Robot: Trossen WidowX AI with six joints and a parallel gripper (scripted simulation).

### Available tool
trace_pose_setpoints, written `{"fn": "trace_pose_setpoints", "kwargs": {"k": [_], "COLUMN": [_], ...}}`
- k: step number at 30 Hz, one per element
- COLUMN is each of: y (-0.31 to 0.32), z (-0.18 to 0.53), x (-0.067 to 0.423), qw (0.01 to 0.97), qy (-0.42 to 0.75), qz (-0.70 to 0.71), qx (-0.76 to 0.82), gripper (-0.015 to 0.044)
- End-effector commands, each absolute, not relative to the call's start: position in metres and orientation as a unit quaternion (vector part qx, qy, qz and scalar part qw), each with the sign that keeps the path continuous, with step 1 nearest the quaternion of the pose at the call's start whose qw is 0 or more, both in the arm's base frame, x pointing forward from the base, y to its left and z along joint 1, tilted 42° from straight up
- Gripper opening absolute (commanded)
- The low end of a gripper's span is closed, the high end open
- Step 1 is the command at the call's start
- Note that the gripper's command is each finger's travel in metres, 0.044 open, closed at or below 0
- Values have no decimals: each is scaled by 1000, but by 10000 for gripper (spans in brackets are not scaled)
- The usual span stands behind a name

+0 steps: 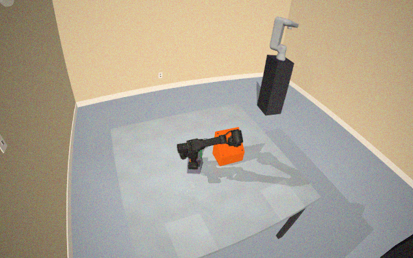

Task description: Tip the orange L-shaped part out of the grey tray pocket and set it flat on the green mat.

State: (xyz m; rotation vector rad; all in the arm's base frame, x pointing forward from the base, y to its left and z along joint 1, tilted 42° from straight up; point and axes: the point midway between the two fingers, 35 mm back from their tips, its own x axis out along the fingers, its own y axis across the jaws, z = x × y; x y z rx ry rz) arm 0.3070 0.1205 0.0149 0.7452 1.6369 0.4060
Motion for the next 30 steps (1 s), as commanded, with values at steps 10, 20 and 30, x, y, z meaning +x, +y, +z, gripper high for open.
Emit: {"fn": "trace_pose_setpoints", "kwargs": {"k": [10,20,30], "y": [136,144,145], "z": [-2,-11,-8], "x": [304,302,305], "qw": [601,601,603], "qy": [709,709,706], "qz": [175,176,181], "qx": [324,324,324], "gripper": [180,180,180]}}
